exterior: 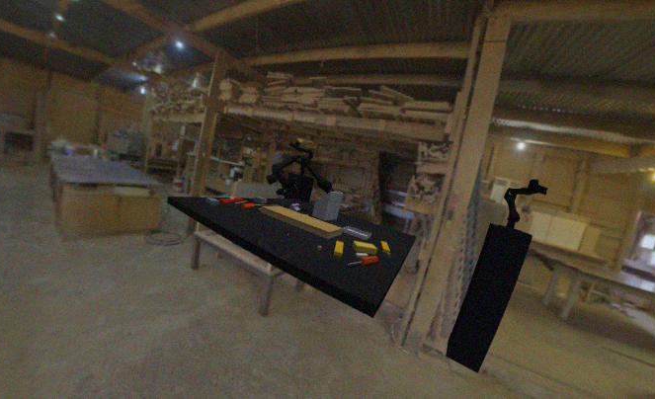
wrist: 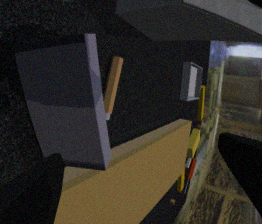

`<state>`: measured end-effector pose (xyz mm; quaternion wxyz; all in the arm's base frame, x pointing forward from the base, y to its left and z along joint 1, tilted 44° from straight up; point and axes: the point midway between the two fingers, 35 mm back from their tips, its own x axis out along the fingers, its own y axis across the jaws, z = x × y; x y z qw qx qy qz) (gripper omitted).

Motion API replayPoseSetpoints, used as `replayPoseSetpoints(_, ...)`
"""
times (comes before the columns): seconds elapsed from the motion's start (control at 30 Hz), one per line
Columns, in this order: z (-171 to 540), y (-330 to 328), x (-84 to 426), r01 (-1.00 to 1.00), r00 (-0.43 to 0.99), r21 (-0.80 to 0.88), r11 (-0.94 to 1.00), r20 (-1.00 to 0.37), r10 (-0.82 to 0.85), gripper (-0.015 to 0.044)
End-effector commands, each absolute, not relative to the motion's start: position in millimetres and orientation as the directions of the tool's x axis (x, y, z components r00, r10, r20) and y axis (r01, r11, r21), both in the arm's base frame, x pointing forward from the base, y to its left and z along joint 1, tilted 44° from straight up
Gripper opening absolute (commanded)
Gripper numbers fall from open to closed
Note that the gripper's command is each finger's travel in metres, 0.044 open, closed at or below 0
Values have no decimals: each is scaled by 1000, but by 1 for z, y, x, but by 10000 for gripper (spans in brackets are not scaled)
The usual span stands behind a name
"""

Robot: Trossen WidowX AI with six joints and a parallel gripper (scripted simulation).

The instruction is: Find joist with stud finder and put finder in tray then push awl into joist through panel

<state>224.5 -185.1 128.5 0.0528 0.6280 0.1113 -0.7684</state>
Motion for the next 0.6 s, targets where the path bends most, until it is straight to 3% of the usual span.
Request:
replayPoseSetpoints(0.0, 128, -186, 224, 227, -207, -105, -968, -977, 57, 440)
replayPoseSetpoints(0.07, 123, -185, 225, 287, -209, -86, -954, -978, 25, 440)
replayPoseSetpoints(0.2, 99, -183, 227, 603, -201, 4, -798, -967, -157, 440)
replayPoseSetpoints(0.37, 73, -177, 226, 883, -149, 50, -466, -913, -380, 440)
replayPoseSetpoints(0.57, 51, -167, 217, 999, -47, -31, -36, -796, -604, 440)
